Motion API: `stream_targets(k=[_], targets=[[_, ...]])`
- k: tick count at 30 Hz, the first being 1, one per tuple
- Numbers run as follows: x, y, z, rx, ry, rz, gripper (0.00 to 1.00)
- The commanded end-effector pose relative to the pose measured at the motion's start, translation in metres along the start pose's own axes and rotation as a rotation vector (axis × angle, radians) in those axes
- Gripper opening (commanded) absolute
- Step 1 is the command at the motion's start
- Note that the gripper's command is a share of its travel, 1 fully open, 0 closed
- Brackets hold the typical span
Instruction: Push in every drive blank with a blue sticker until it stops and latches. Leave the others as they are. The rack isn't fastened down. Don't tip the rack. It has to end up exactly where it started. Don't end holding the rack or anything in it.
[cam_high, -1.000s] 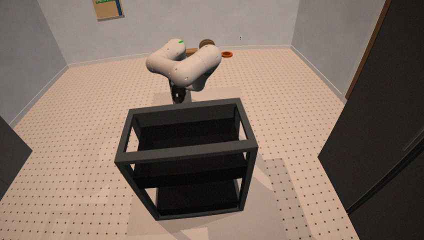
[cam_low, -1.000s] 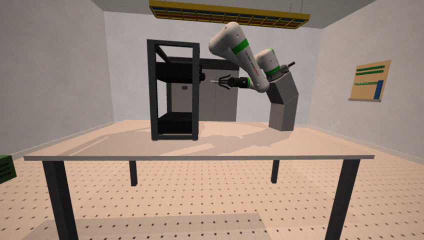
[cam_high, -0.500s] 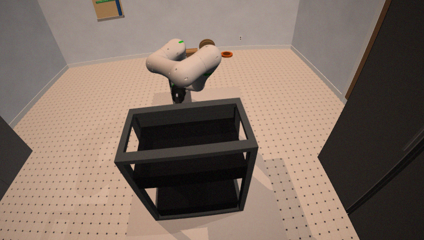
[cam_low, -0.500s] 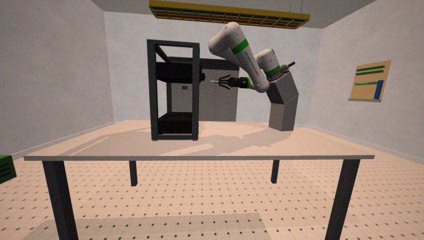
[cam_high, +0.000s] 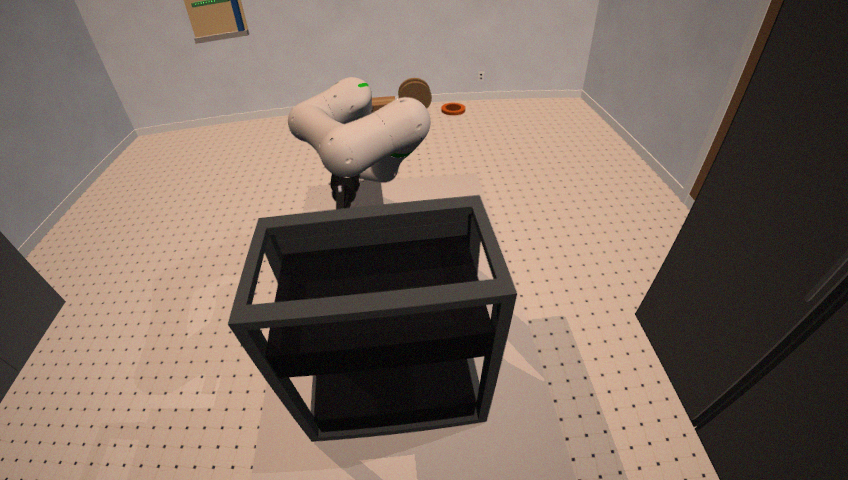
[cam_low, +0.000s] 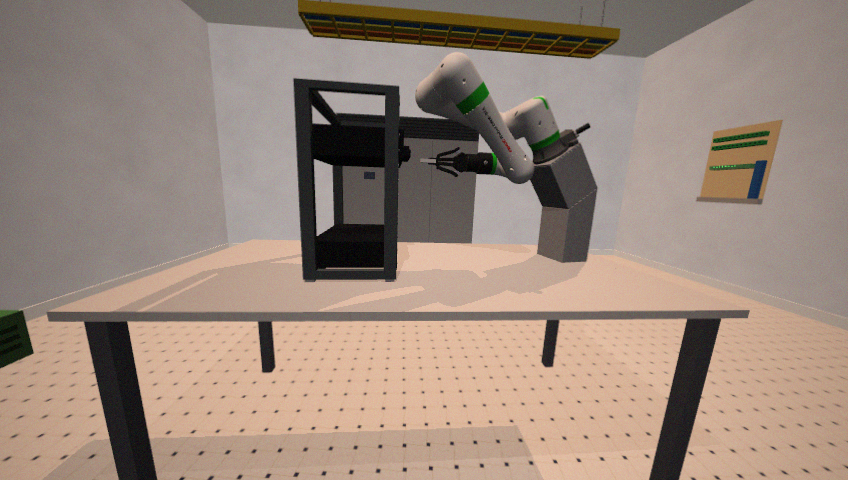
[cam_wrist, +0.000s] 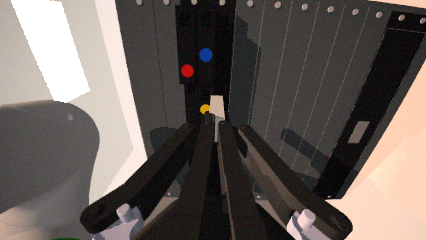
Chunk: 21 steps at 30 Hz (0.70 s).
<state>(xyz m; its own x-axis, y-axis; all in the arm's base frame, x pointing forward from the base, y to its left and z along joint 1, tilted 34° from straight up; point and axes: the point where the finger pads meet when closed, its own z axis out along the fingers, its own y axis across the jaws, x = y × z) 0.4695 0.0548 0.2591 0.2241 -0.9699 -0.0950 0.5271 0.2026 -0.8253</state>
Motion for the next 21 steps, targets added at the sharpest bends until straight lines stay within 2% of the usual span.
stream_targets(k=[1, 12, 21], targets=[[0.028, -0.007, 0.001, 0.002, -0.007, -0.001, 0.0], [0.064, -0.016, 0.001, 0.002, -0.007, -0.001, 0.0], [0.069, -0.018, 0.002, 0.002, -0.007, -0.001, 0.0]])
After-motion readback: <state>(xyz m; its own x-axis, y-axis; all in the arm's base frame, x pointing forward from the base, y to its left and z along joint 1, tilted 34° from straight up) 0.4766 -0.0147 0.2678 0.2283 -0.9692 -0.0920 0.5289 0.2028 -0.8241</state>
